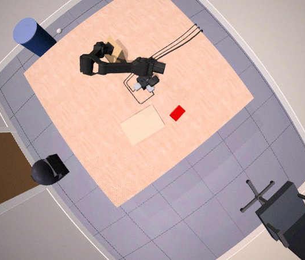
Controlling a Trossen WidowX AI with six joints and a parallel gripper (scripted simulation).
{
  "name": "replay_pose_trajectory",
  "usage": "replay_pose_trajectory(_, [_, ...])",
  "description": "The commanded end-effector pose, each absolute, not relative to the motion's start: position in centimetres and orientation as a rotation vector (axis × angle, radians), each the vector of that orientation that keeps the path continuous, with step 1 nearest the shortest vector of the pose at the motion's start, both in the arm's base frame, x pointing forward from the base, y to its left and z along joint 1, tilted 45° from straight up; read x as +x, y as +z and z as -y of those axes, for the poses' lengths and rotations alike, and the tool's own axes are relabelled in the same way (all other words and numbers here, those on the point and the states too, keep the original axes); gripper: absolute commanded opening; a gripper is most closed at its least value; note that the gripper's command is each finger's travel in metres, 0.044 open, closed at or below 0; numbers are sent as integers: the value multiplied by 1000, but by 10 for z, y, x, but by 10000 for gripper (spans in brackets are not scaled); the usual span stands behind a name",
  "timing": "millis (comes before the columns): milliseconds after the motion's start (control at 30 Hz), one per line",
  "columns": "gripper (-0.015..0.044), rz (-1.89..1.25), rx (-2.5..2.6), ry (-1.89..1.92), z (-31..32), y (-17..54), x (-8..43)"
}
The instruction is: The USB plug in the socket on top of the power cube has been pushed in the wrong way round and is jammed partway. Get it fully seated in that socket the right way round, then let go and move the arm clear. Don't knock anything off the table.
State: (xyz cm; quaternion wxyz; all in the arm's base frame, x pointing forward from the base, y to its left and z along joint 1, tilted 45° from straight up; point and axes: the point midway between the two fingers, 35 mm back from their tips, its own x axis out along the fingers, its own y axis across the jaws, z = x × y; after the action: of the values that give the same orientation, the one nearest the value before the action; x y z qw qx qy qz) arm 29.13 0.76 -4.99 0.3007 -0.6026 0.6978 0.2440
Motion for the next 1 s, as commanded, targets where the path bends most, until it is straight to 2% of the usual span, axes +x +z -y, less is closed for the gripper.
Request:
replay_pose_trajectory(0, [0,-1851,-1605,647,-7,-50,292])
replay_pose_trajectory(967, [0,-1851,-1606,647,-4,-53,291])
